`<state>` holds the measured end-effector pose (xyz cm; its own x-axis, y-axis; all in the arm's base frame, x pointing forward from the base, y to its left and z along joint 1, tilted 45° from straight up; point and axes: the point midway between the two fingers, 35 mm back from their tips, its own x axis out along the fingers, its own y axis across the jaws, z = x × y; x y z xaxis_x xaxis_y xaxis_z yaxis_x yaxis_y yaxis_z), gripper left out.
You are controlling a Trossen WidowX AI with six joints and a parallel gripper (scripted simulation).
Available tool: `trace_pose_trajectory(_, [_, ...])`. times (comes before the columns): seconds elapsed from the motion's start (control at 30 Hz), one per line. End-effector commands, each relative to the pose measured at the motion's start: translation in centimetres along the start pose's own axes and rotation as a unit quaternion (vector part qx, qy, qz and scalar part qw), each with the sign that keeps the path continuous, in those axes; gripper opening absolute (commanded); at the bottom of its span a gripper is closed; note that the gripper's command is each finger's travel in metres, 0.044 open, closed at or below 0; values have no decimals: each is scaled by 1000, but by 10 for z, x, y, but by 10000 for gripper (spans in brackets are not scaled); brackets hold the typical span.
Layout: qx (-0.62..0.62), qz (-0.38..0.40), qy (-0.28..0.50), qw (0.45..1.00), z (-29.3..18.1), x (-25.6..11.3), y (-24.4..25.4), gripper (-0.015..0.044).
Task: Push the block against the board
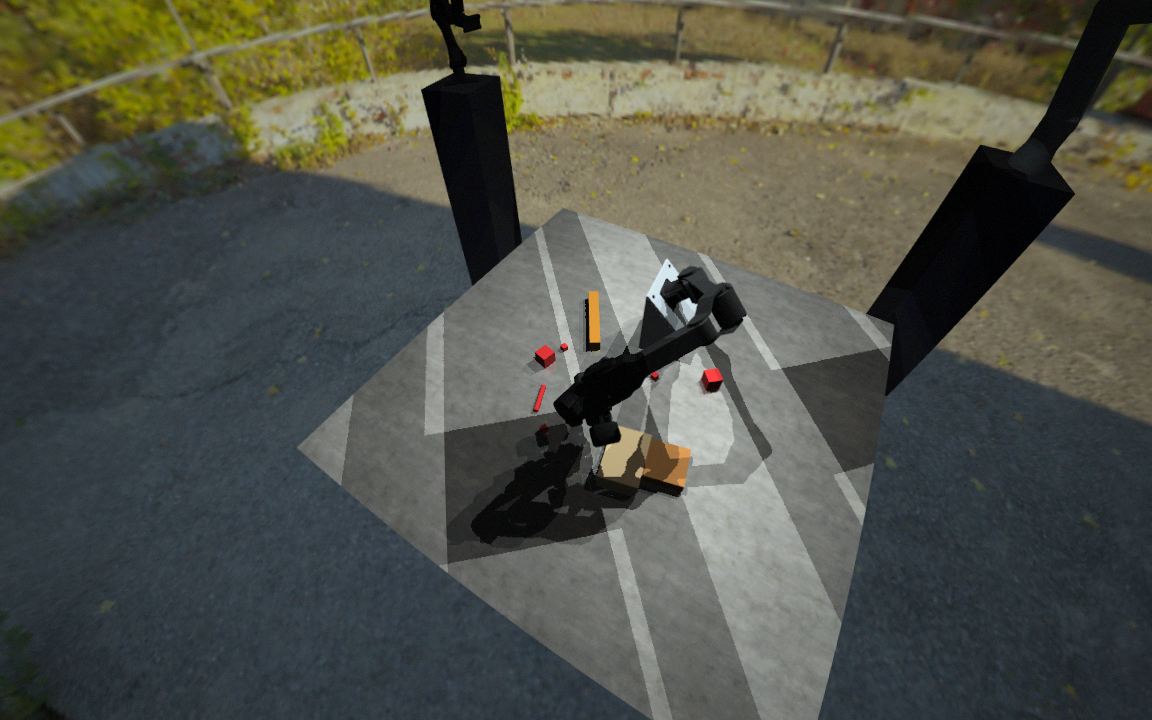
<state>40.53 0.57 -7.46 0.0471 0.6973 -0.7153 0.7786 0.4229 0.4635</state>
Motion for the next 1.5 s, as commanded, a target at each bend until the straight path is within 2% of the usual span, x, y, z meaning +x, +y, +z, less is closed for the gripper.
trace_pose_trajectory(0.0, [-69, 2, -1, 998, -15, -2, 3, 0])
trace_pose_trajectory(0.4, [-270, 1, 0, 963, -57, -3, 4, 0])
trace_pose_trajectory(0.83, [-472, 2, 2, 881, -102, -2, -3, 0])
trace_pose_trajectory(1.07, [-482, 2, 2, 876, -104, 1, -3, 0])
trace_pose_trajectory(1.17, [-482, 2, 3, 876, -105, 41, -3, 0])
trace_pose_trajectory(1.23, [-482, 3, 3, 876, -106, 53, -3, 0])
trace_pose_trajectory(1.47, [-482, 3, 3, 876, -104, 53, -1, 0])
